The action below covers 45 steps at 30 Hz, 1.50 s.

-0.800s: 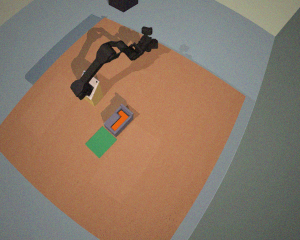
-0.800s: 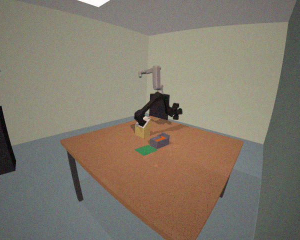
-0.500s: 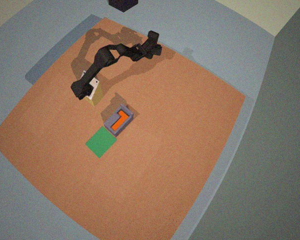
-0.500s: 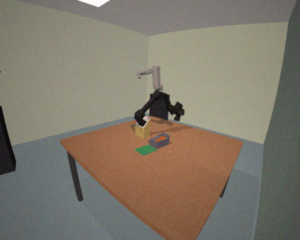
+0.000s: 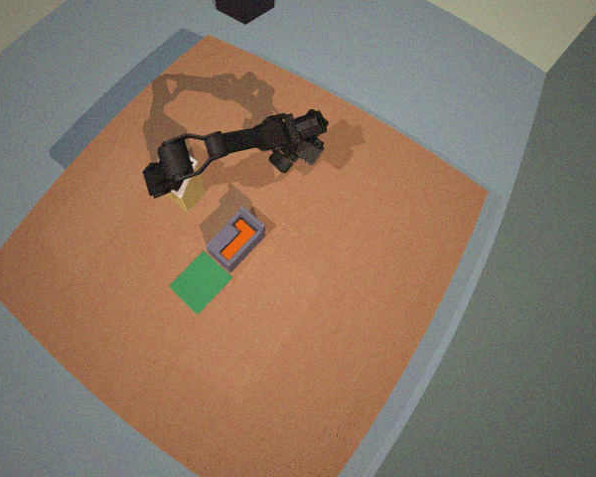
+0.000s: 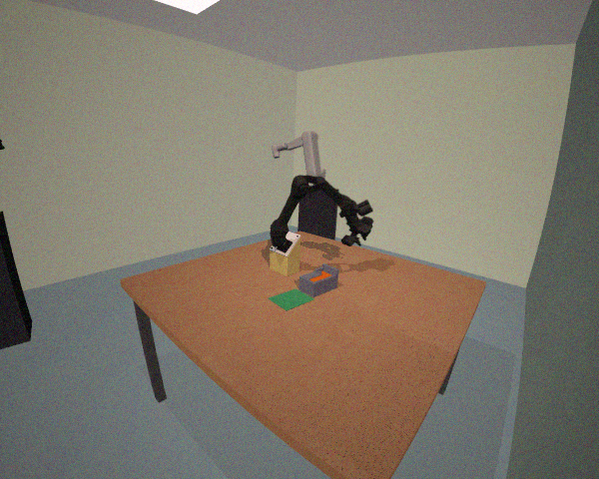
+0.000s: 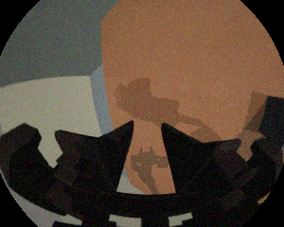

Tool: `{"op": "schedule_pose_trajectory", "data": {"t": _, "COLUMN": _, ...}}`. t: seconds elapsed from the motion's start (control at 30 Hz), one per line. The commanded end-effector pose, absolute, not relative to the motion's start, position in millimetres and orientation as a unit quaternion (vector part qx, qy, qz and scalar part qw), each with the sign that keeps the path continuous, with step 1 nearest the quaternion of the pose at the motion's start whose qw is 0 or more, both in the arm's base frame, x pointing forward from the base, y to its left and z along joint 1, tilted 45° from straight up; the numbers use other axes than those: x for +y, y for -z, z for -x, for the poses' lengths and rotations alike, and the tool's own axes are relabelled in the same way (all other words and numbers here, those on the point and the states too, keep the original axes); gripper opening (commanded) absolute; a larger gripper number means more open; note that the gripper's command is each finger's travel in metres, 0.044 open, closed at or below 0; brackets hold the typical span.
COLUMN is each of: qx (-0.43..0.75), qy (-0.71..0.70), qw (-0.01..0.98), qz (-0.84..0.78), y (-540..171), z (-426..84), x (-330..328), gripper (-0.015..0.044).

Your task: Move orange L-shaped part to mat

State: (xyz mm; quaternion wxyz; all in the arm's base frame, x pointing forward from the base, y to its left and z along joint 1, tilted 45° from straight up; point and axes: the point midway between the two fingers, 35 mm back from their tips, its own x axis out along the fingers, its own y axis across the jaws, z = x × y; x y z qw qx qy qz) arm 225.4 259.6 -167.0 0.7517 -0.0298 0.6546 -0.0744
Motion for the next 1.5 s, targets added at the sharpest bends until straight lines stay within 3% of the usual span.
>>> {"op": "schedule_pose_trajectory", "data": {"t": 0.0, "qx": 0.643, "qy": 0.151, "qw": 0.744, "qz": 0.101, "y": 118.8, "z": -238.2, "x": 201.6, "gripper": 0.0180}}
{"op": "schedule_pose_trajectory", "data": {"t": 0.33, "qx": 0.632, "qy": 0.267, "qw": 0.679, "qz": 0.261, "y": 2.7, "z": -241.7, "x": 86.9, "gripper": 0.0180}}
{"op": "schedule_pose_trajectory", "data": {"t": 0.6, "qx": 0.632, "qy": 0.267, "qw": 0.680, "qz": 0.261, "y": 9.2, "z": -243.2, "x": 81.4, "gripper": 0.0180}}
{"op": "schedule_pose_trajectory", "data": {"t": 0.83, "qx": 0.631, "qy": 0.268, "qw": 0.679, "qz": 0.262, "y": 55.6, "z": -246.1, "x": 34.9, "gripper": 0.0180}}
{"op": "schedule_pose_trajectory", "data": {"t": 1.47, "qx": 0.631, "qy": 0.268, "qw": 0.679, "qz": 0.262, "y": 71.8, "z": -247.9, "x": 19.4, "gripper": 0.0180}}
